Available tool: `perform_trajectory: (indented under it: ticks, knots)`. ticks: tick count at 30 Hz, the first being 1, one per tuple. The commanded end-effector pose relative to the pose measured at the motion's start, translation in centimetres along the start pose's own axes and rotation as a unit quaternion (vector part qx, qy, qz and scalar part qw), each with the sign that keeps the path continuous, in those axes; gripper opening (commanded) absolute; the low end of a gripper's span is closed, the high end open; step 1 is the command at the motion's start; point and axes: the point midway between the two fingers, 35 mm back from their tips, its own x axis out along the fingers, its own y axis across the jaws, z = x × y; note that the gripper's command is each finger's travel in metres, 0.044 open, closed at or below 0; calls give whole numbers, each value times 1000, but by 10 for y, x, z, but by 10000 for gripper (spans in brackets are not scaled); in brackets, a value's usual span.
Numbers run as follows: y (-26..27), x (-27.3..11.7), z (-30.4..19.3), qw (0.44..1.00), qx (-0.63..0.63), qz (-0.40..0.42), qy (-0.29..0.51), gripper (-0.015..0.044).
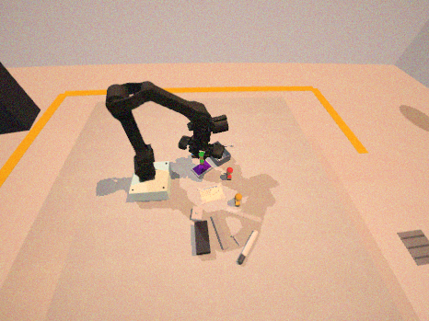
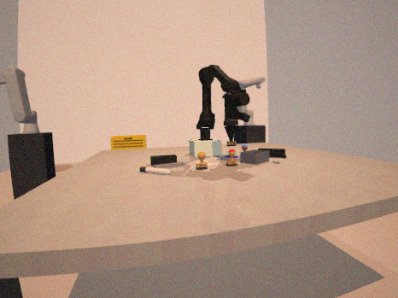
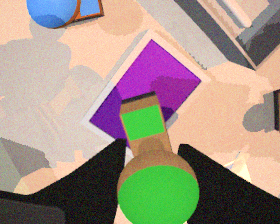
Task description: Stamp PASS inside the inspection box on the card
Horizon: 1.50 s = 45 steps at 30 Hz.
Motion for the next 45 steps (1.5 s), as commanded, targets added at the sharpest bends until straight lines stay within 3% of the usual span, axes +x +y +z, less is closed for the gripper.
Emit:
perform_trajectory:
  ticks: [1, 45]
  knots:
    - [0, 2, 0, 1000, 3, -3, -1, 0]
    - [-1, 31, 1, 1000, 1, -3, -1, 0]
